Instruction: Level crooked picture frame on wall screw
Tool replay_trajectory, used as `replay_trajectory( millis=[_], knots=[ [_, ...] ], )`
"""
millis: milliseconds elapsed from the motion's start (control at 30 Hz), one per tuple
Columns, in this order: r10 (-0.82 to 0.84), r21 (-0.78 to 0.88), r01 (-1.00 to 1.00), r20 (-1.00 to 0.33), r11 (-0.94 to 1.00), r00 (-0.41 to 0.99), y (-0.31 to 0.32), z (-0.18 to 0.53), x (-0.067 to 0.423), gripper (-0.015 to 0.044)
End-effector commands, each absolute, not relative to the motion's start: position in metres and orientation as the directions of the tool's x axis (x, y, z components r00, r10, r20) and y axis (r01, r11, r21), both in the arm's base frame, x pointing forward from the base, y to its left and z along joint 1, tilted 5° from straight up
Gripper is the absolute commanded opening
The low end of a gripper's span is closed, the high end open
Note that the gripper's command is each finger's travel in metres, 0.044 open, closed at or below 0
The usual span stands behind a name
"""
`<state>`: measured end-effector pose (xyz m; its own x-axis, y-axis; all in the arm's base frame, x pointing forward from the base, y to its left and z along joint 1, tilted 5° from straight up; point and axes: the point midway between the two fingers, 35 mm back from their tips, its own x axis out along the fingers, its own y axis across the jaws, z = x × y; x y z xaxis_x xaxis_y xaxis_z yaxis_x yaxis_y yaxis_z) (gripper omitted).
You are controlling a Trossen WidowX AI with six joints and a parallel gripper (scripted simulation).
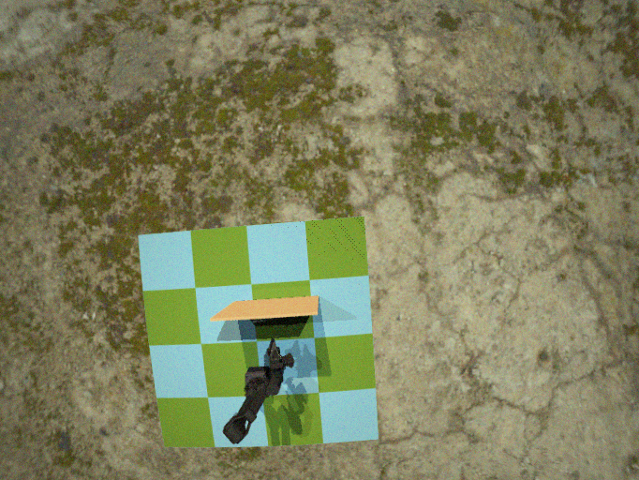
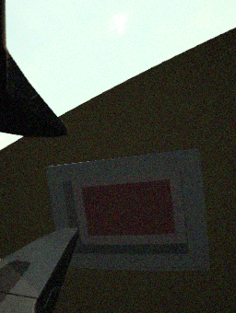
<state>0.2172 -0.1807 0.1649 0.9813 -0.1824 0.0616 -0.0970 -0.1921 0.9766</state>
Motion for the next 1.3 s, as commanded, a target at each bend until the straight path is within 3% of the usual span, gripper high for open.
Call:
replay_trajectory(
  millis=[0,233,1267],
  knots=[
    [-0.183,0.978,-0.102,0.068,-0.182,0.981,-0.186,0.169,0.231,0.0260],
    [-0.183,0.978,-0.106,0.073,-0.181,0.980,-0.195,0.173,0.293,0.0260],
    [-0.183,0.977,-0.108,0.075,-0.181,0.980,-0.199,0.175,0.312,0.0260]
  ],
)
